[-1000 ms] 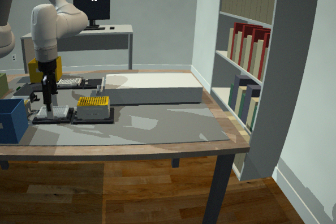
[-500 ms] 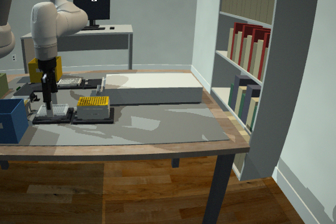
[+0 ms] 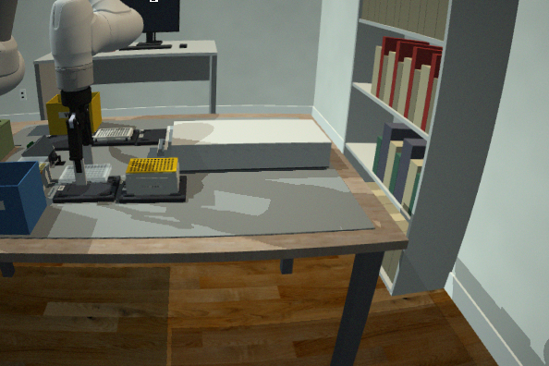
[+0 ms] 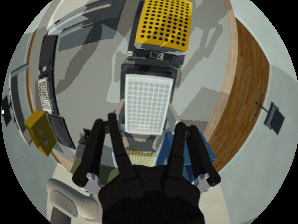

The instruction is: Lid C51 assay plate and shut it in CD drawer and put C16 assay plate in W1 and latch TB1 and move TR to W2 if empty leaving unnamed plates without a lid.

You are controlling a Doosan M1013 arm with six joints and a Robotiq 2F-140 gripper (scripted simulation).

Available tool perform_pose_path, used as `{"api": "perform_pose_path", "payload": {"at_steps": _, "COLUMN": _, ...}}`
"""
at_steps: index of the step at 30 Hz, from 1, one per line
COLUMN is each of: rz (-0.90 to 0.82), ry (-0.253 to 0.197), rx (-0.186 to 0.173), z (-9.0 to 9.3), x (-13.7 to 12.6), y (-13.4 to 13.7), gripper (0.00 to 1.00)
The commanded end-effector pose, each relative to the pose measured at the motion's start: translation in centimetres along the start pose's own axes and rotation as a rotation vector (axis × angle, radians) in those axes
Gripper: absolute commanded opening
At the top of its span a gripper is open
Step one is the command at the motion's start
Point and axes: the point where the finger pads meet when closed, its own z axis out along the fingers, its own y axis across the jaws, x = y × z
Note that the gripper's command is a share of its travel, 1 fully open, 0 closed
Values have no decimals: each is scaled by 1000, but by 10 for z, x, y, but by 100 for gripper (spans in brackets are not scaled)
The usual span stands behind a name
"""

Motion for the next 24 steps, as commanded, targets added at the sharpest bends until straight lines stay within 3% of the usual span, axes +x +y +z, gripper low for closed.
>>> {"api": "perform_pose_path", "payload": {"at_steps": 1, "rz": 0, "ry": 0, "rx": 0, "z": -4, "x": 0, "y": 0, "gripper": 0}}
{"api": "perform_pose_path", "payload": {"at_steps": 24, "rz": 0, "ry": 0, "rx": 0, "z": -29, "x": 0, "y": 0, "gripper": 0}}
